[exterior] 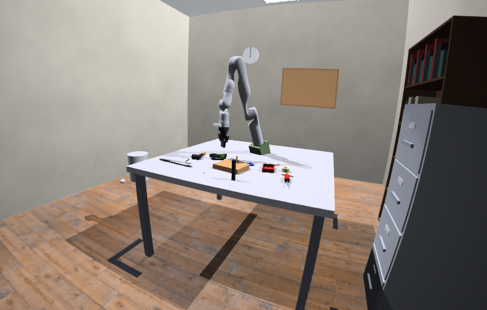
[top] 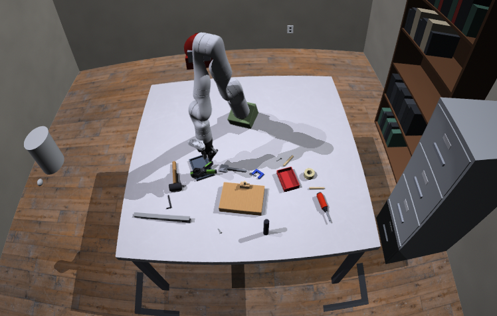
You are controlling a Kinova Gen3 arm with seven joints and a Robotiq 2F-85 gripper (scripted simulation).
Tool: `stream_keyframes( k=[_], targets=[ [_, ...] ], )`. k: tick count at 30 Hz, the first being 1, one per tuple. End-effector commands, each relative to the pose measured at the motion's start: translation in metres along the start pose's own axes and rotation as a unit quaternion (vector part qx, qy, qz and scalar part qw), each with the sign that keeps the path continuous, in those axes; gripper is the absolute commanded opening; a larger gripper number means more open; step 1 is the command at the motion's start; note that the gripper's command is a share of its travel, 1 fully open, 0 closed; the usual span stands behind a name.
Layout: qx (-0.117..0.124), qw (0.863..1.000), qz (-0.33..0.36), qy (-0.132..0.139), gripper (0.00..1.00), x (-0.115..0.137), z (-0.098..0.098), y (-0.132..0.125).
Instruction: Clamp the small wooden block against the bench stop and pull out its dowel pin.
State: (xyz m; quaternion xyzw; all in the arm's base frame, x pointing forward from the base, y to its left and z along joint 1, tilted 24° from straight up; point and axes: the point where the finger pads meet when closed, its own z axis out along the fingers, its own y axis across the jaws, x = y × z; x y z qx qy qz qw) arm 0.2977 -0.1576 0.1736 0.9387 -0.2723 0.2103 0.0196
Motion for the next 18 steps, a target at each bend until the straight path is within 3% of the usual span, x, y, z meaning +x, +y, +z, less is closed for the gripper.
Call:
stream_keyframes(
  k=[1,18],
  targets=[
    [0.002,1.000,0.009,0.000,0.34,-0.0004,0.0003,0.0011],
    [0.001,0.997,0.075,-0.003,0.34,-0.0055,0.0019,0.0075]
  ],
)
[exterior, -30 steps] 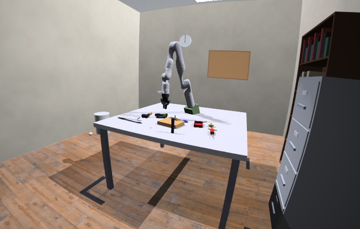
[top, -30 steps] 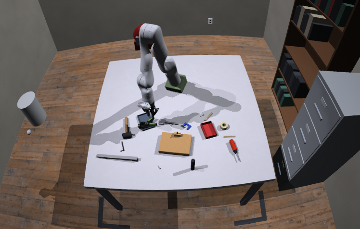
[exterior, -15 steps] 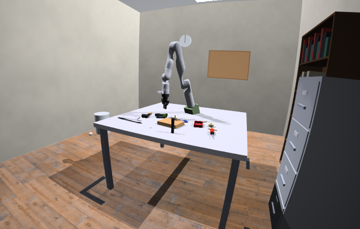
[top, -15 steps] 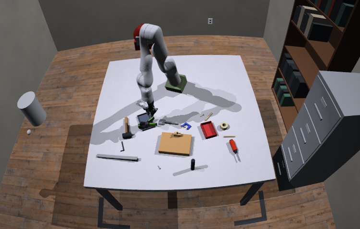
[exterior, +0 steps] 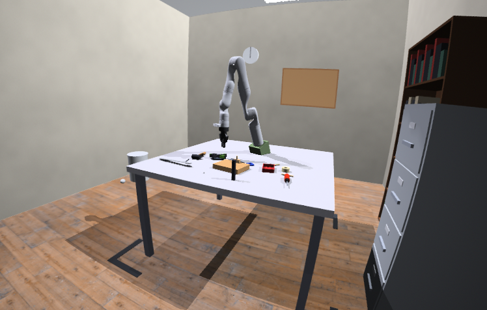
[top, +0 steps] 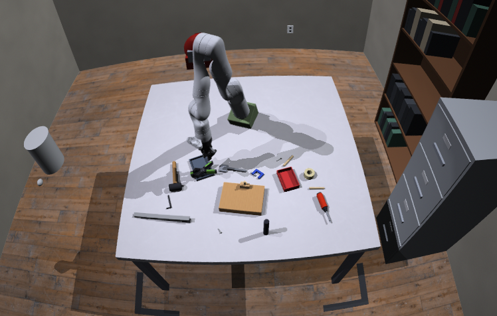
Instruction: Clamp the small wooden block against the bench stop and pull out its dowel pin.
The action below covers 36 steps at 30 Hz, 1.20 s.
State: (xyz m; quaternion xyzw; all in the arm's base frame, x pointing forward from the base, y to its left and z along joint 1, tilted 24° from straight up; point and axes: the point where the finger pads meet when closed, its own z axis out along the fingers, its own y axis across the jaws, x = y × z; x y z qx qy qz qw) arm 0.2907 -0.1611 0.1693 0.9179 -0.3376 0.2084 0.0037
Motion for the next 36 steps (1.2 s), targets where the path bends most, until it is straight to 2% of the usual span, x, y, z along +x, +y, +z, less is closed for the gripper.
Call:
stream_keyframes(
  k=[1,36],
  targets=[
    [0.001,1.000,0.008,0.000,0.34,-0.0003,0.0002,0.0010],
    [0.000,0.998,0.063,-0.003,0.34,-0.0040,0.0016,0.0068]
  ],
)
